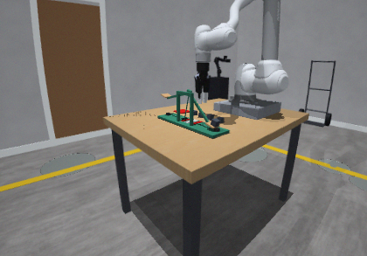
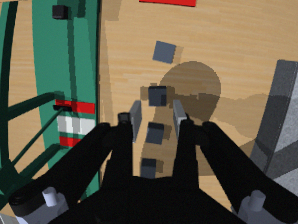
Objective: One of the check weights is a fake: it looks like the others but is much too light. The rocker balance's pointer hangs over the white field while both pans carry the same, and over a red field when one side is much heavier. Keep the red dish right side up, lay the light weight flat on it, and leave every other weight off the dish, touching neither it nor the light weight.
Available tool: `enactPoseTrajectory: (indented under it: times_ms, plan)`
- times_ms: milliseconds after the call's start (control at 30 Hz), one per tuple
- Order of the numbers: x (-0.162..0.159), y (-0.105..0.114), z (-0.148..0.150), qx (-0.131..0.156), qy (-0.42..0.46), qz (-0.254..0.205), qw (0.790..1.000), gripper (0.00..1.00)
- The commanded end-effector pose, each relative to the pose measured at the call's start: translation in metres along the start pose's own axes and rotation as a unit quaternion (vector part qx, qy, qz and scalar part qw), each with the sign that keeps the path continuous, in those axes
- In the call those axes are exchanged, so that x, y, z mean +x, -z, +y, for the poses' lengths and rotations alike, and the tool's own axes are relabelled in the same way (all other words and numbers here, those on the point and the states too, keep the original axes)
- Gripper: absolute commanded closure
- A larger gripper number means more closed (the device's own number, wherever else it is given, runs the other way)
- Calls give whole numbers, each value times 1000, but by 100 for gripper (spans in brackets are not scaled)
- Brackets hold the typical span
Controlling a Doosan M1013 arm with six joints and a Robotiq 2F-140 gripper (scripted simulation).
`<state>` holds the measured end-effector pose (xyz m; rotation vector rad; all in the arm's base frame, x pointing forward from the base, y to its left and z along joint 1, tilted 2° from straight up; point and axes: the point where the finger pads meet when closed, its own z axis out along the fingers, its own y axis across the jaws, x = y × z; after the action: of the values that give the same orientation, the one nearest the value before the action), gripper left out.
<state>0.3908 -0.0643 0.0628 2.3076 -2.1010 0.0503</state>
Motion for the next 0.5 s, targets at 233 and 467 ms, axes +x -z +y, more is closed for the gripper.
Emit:
enactPoseTrajectory:
  times_ms: [233, 467]
  plan:
    - [0, -2, 0, 0, 0, 0, 1000, 65]
    - [0, -8, 0, 0, 0, 0, 1000, 65]
